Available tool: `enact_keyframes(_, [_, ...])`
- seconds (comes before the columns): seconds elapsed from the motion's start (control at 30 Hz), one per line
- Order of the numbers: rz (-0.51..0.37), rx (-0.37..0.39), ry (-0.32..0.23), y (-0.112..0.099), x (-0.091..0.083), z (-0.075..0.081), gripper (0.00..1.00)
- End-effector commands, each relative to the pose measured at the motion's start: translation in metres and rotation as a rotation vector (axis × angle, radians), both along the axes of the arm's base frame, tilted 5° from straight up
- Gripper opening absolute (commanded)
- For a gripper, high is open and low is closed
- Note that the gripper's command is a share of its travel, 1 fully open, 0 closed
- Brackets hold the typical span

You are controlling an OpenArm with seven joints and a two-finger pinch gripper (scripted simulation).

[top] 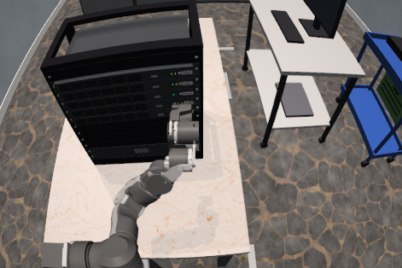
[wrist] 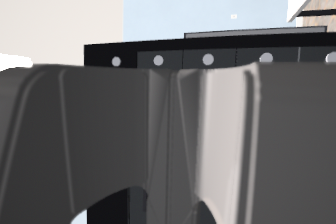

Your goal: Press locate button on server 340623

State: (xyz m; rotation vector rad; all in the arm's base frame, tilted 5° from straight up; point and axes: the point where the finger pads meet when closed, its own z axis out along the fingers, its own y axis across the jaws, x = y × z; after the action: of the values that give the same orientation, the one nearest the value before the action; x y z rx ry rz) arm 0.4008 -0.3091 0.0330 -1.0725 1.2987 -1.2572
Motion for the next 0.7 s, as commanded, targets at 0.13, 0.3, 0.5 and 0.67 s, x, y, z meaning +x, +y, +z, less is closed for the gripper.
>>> enact_keyframes(0.13, [0.077, -0.018, -0.025, 0.0003, 0.0063, 0.0052, 0.00])
enact_keyframes(0.3, [0.077, -0.018, -0.025, 0.0001, 0.0095, 0.0054, 0.00])
enact_keyframes(0.5, [0.077, -0.018, -0.025, 0.0001, 0.0099, 0.0054, 0.00])
enact_keyframes(0.67, [0.077, -0.018, -0.025, 0.0001, 0.0109, 0.0055, 0.00])
